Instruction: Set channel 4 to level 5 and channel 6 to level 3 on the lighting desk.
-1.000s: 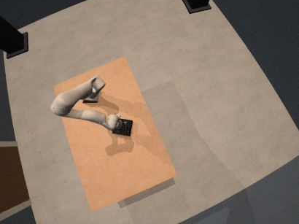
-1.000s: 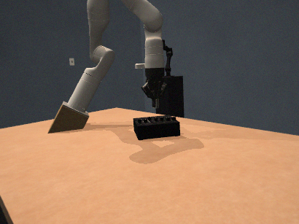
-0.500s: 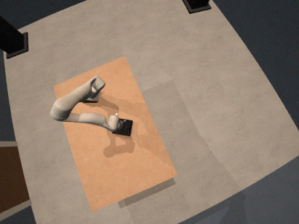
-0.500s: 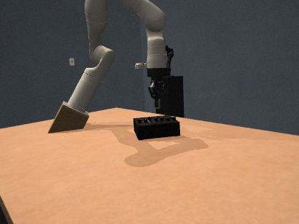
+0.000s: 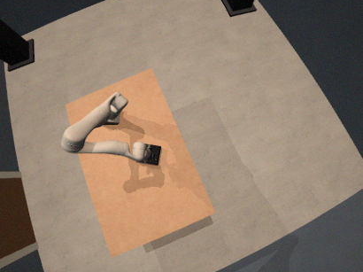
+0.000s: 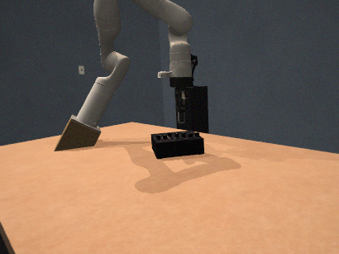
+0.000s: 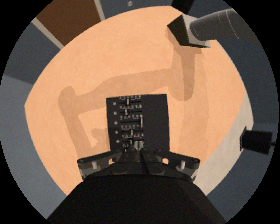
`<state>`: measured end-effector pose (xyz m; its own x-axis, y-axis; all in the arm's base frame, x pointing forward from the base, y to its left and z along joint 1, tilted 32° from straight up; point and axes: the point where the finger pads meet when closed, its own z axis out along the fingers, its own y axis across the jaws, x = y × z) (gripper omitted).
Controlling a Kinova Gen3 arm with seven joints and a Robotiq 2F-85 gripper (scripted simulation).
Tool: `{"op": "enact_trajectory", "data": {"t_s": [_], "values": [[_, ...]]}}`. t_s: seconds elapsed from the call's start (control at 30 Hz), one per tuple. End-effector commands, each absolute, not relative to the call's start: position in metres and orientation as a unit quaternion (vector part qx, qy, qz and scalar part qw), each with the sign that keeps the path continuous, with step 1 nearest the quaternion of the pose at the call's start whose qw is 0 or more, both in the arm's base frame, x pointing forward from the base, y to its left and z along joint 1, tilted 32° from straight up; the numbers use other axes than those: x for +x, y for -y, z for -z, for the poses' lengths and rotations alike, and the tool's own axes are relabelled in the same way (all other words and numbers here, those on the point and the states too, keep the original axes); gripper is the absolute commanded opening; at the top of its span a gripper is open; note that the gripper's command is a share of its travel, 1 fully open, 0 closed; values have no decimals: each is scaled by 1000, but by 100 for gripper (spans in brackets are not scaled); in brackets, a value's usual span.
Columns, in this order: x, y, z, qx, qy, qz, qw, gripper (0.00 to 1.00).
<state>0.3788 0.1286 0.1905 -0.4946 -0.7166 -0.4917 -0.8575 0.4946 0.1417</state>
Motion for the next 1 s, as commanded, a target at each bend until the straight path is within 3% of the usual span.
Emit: {"op": "enact_trajectory", "data": {"t_s": [0.0,0.97], "values": [[381,-132,-191,-501,-822,-187,195,0],[409,-130,-196,-816,-509,-69,263,0]]}}
